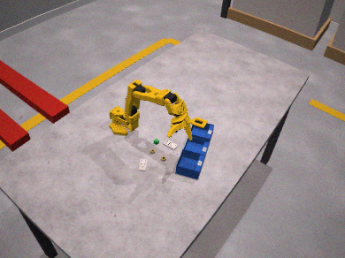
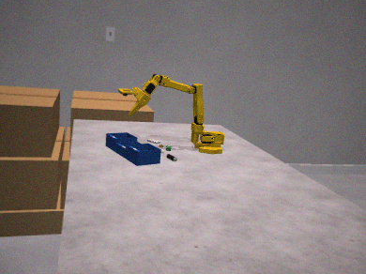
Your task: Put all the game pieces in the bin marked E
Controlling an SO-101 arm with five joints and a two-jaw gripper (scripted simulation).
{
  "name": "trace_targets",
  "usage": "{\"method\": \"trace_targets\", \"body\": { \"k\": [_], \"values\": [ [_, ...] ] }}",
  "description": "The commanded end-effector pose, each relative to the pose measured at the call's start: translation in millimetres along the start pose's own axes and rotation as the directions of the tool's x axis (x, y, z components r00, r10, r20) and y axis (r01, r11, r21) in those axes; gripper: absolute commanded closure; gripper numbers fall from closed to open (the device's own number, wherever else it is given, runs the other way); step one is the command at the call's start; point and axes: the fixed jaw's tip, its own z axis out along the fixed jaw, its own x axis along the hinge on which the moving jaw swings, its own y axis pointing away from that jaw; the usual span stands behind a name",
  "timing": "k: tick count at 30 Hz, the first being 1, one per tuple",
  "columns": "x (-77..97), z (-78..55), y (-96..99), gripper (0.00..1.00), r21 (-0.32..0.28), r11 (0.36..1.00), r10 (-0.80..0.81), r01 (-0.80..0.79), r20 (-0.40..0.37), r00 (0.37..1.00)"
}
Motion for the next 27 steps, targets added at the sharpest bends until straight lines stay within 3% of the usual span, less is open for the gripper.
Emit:
{"method": "trace_targets", "body": {
  "k": [1, 9, 27],
  "values": [
    [-26.5, 0.3, -3.9, 0.00, 0.028, 0.999, -0.047, 0.044, 0.111, 0.993],
    [-44.8, 13.4, -5.9, 0.00, 0.054, 0.994, -0.098, 0.090, 0.184, 0.978],
    [-45.9, 14.2, -6.0, 0.00, 0.056, 0.994, -0.102, 0.093, 0.188, 0.977]
  ]
}}
